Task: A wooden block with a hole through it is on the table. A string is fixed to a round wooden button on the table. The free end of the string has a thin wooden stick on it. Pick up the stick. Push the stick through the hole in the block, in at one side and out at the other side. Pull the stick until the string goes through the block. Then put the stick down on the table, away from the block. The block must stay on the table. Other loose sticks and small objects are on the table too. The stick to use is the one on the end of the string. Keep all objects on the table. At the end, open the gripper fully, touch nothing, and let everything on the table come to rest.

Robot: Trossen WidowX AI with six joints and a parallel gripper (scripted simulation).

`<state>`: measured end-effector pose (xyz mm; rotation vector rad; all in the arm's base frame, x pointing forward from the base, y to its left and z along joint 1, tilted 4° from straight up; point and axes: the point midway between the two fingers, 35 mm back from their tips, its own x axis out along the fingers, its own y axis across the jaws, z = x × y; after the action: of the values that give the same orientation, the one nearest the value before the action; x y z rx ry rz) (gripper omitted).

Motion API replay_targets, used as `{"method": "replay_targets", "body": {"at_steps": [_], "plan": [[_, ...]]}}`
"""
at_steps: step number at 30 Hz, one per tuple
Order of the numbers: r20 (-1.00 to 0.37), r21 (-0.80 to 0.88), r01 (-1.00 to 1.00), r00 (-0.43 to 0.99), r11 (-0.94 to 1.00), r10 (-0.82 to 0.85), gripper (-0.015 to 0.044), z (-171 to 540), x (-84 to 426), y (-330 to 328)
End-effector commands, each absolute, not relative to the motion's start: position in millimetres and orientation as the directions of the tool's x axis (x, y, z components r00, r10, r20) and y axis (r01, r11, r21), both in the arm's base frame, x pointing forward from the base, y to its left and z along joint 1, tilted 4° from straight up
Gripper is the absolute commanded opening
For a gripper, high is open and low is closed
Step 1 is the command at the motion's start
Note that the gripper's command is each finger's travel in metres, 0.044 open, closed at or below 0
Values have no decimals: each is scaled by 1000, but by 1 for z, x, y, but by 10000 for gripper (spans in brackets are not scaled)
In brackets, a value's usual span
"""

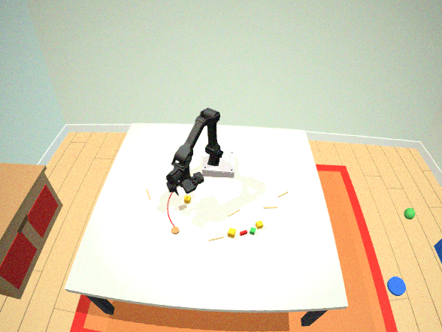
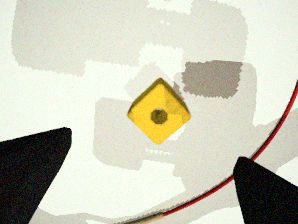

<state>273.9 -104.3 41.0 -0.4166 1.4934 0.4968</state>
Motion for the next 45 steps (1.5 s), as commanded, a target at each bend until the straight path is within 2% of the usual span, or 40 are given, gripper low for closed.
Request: {"method": "replay_targets", "body": {"at_steps": [1,4,8,12,16,19,21,34,41,42,45], "plan": [[-999,49,-182,10,982,52,440,44,276,-105],[-999,53,111,10,992,52,440,46,276,-104],[-999,50,482,10,875,52,440,48,277,-104],[-999,41,780,10,624,52,440,51,278,-103],[-999,24,960,10,279,52,440,53,279,-103],[-999,11,1000,10,17,52,440,55,280,-103],[-999,8,999,10,-49,52,440,55,280,-103],[-999,7,998,10,-57,52,440,55,280,-103],[-999,7,998,10,-57,52,256,55,280,-103],[-999,7,998,10,-57,52,240,55,280,-103],[-999,7,998,10,-57,52,240,55,280,-103]]}}
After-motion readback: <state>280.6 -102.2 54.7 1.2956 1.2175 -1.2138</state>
